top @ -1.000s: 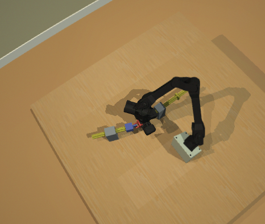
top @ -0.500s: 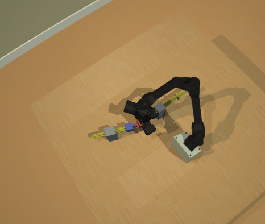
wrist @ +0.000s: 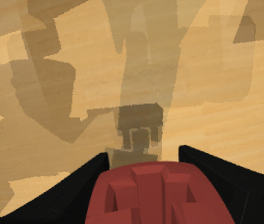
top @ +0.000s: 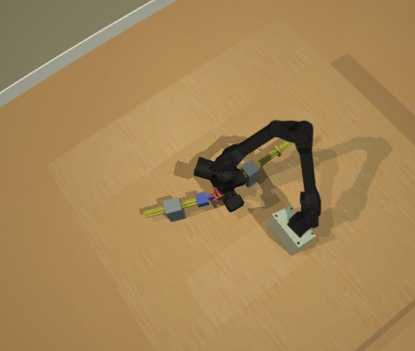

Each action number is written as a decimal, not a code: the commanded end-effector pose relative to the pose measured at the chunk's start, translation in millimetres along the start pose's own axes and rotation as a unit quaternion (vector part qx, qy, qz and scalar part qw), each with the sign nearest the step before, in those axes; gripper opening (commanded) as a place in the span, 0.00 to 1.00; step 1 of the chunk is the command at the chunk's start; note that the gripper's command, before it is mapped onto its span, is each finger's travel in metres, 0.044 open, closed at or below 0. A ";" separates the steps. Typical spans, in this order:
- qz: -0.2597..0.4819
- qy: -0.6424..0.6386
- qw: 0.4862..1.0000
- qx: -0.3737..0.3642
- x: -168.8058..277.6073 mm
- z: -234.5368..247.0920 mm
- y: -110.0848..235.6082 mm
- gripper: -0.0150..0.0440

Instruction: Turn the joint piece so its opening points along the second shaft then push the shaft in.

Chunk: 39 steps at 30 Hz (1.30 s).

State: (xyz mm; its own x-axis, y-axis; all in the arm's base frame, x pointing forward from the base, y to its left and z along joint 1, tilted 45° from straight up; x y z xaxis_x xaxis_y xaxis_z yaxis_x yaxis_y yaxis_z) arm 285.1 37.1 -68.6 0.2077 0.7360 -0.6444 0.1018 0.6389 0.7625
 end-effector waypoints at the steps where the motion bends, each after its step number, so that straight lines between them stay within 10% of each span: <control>1: 0.000 0.000 1.000 0.000 0.0 0.0 0.0 0.52; 7: 0.000 0.000 1.000 0.000 0.0 0.0 0.0 0.50; 13: 0.000 0.000 1.000 0.000 0.0 0.0 0.0 0.25; 39: -0.036 0.042 0.998 0.004 3.5 4.5 3.7 0.25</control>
State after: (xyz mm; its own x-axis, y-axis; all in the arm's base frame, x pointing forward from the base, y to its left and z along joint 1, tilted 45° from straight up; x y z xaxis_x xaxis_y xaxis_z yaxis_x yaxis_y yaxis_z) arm 290.7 41.1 -67.7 0.1166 0.7041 -0.7005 0.1205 0.6900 0.7137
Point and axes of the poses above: the point midway between the two fingers, 35 mm back from their tips, its own y axis back along the fingers, its own z axis across the jaws, x = y × z, the point moved 5 cm from there along y, back along the fingers, and after that the axes turned 3 degrees about y, right-handed, at the moved point
